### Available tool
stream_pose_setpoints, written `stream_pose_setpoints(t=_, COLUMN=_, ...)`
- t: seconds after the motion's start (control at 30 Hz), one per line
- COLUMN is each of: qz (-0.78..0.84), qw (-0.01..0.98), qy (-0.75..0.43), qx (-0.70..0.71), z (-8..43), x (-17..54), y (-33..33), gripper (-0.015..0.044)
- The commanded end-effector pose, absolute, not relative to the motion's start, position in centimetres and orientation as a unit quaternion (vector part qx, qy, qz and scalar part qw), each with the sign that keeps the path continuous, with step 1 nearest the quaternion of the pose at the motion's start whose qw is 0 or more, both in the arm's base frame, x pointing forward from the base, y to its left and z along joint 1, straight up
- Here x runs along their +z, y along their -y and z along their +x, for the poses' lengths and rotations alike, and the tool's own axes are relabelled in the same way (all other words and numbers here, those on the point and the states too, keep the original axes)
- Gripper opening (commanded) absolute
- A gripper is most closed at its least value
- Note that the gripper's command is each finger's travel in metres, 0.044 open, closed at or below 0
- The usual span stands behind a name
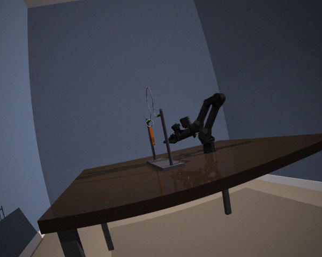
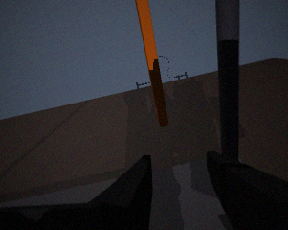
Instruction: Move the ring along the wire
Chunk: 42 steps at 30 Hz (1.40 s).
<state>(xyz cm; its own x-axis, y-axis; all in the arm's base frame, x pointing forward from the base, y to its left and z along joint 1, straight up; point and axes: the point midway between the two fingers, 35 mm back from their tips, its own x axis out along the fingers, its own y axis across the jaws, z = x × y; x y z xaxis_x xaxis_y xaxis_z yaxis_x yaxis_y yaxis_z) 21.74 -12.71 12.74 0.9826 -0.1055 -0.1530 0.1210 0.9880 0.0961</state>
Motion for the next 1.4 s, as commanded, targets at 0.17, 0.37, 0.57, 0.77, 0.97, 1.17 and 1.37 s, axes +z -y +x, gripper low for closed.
stream_pose_setpoints(t=0.17, qz=-0.002, qw=0.999, qy=-0.042, qx=-0.012, z=23.7, x=14.1, y=12.9, gripper=0.0160)
stream_pose_setpoints(t=0.37, qz=-0.006, qw=0.999, qy=-0.039, qx=-0.009, z=23.9, x=14.2, y=12.9, gripper=0.0160)
stream_pose_setpoints(t=0.57, qz=-0.006, qw=0.999, qy=-0.039, qx=-0.009, z=24.4, x=14.3, y=13.0, gripper=0.0160)
stream_pose_setpoints(t=0.77, qz=-0.006, qw=0.999, qy=-0.039, qx=-0.009, z=25.3, x=14.3, y=13.2, gripper=0.0160)
stream_pose_setpoints(t=0.97, qz=-0.006, qw=0.999, qy=-0.039, qx=-0.009, z=26.1, x=14.3, y=13.3, gripper=0.0160)
stream_pose_setpoints(t=1.17, qz=-0.007, qw=0.999, qy=-0.039, qx=-0.009, z=27.0, x=14.3, y=13.4, gripper=0.0160)
stream_pose_setpoints(t=1.37, qz=-0.007, qw=0.999, qy=-0.039, qx=-0.009, z=27.9, x=14.2, y=13.4, gripper=0.0160)
